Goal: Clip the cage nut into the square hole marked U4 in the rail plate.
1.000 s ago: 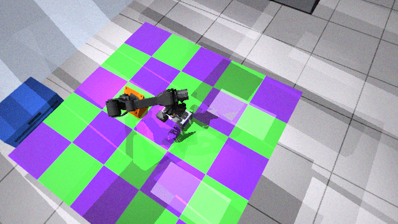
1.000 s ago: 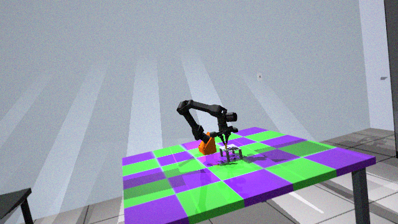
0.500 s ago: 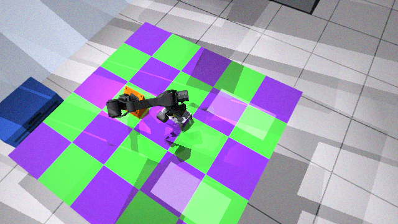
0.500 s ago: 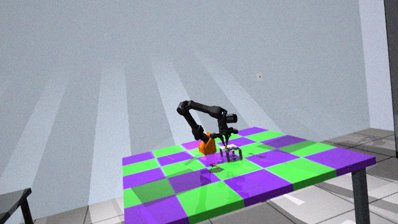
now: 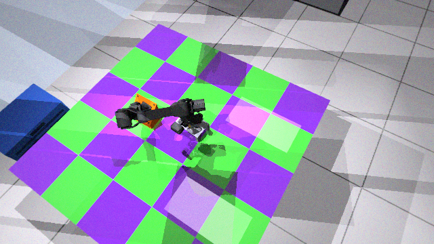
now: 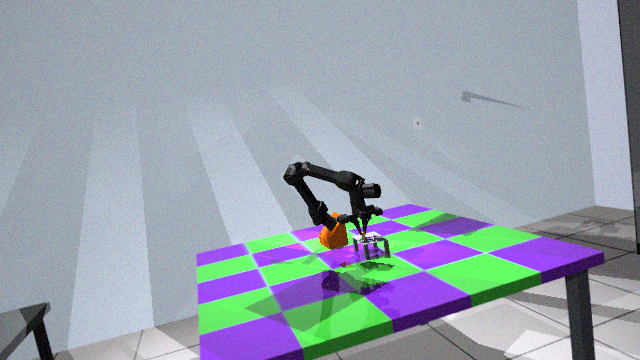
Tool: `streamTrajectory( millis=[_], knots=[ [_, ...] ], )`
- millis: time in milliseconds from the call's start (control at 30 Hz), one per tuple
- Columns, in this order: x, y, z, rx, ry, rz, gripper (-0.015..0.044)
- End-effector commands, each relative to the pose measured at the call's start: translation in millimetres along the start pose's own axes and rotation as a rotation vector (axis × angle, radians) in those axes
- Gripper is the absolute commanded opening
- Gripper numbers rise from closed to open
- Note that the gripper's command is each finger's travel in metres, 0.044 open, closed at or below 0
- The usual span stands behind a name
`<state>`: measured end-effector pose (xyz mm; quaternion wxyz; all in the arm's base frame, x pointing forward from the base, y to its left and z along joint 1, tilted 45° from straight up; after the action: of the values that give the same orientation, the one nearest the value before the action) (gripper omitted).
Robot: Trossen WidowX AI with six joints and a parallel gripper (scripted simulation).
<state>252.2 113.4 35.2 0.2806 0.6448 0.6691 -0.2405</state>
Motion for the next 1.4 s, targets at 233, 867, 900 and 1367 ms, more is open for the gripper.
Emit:
streamTrajectory(
  millis=[233,867,900,1367],
  knots=[
    [-3.5,0.3,-0.9,-0.004,0.034,0.001,0.0037],
    [-4.8,0.3,-0.3,-0.004,0.047,0.001,0.0037],
    [-4.8,0.3,-0.3,-0.004,0.047,0.001,0.0037],
    [-7.2,0.3,0.6,-0.005,0.071,0.001,0.0037]
  ],
)
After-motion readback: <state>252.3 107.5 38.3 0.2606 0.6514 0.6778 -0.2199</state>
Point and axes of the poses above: the point midway between the two fingers, 35 mm back from their tips, its own z axis out along the fingers, its own x axis across the jaws, y = z × x, the point moved 6 cm from there along -z, back along the fingers, and after that the axes turned 2 degrees about -z, right-handed, at the moved point
